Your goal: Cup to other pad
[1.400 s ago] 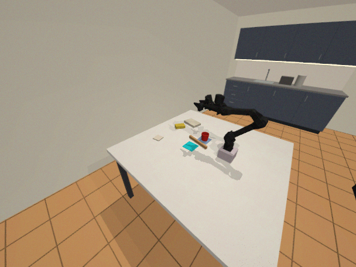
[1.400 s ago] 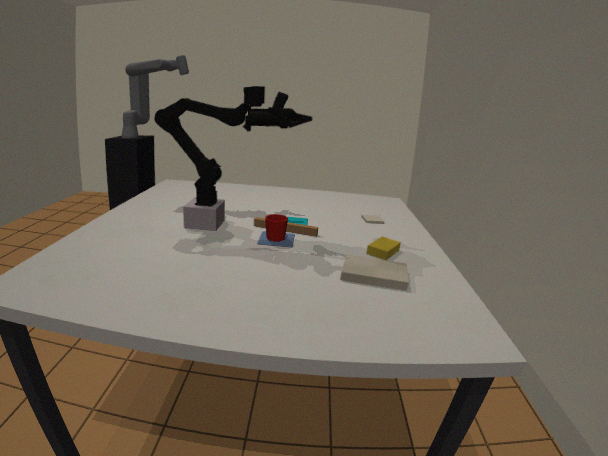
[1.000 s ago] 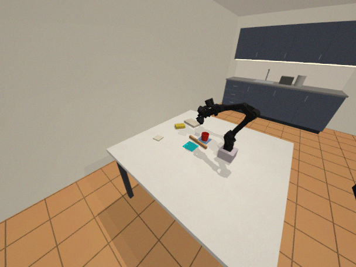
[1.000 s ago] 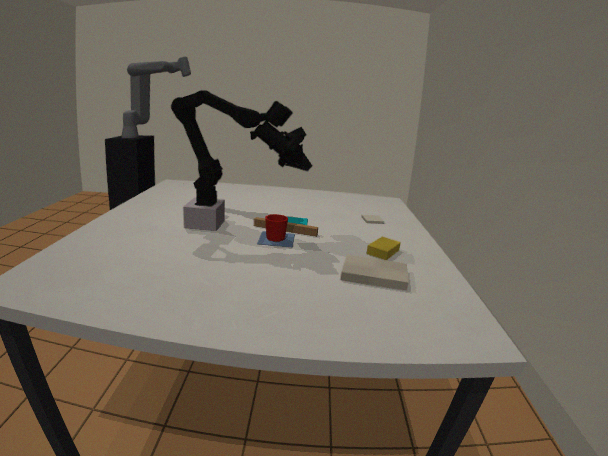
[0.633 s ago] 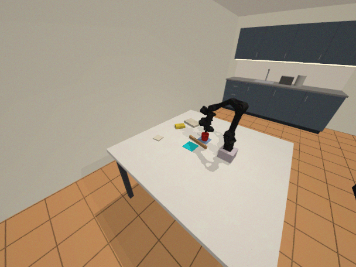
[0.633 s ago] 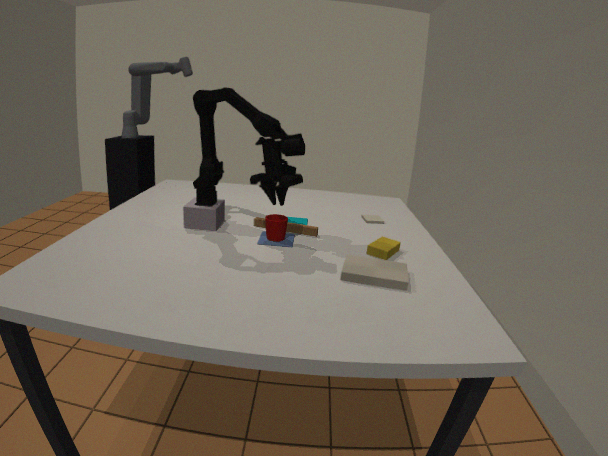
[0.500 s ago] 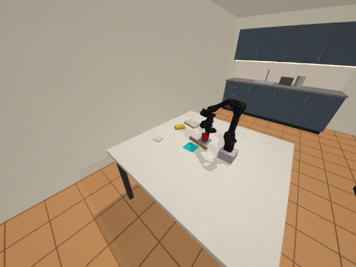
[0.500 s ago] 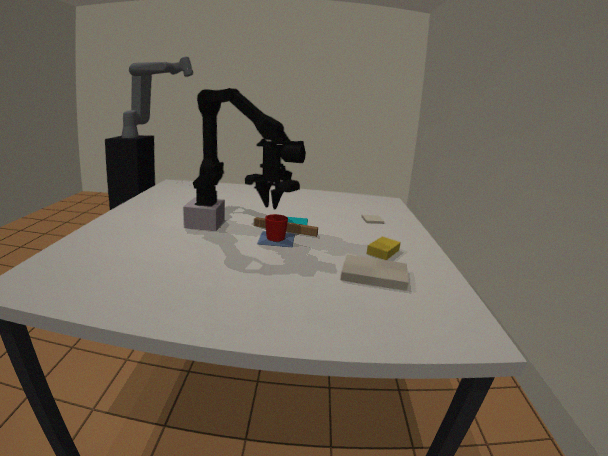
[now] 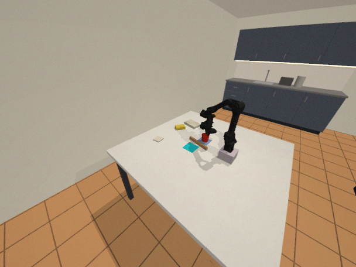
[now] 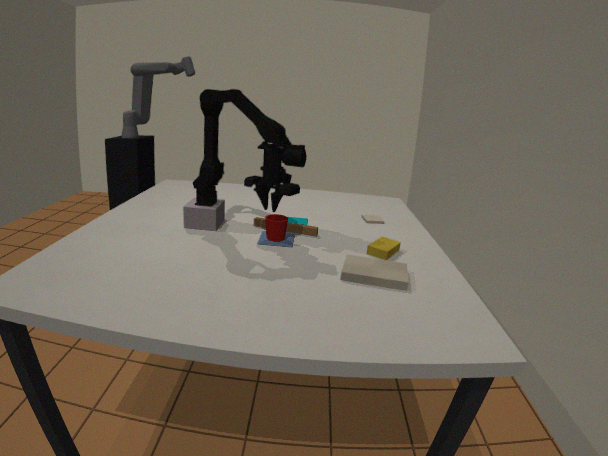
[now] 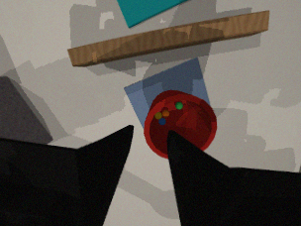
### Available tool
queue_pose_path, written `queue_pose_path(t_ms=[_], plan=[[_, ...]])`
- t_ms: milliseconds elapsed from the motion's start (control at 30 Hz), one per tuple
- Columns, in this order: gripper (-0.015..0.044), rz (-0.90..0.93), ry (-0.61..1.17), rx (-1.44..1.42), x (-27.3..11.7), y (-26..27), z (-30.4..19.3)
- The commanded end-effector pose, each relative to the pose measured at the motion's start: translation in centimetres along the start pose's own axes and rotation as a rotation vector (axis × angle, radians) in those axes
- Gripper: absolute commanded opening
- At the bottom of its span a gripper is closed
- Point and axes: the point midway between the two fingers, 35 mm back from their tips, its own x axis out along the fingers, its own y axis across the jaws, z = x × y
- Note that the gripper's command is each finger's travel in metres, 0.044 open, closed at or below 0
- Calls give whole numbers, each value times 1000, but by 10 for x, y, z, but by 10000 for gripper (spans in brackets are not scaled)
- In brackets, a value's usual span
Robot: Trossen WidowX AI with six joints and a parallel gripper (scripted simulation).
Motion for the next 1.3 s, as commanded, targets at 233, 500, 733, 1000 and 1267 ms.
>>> queue_pose_path(t_ms=[233,500,733,1000,1267], plan=[[148,4,5,-4,19,0,-1],[148,4,5,-4,32,0,-2],[148,4,5,-4,43,1,-2],[148,4,5,-4,55,2,-3],[43,4,1,0,53,2,-2]])
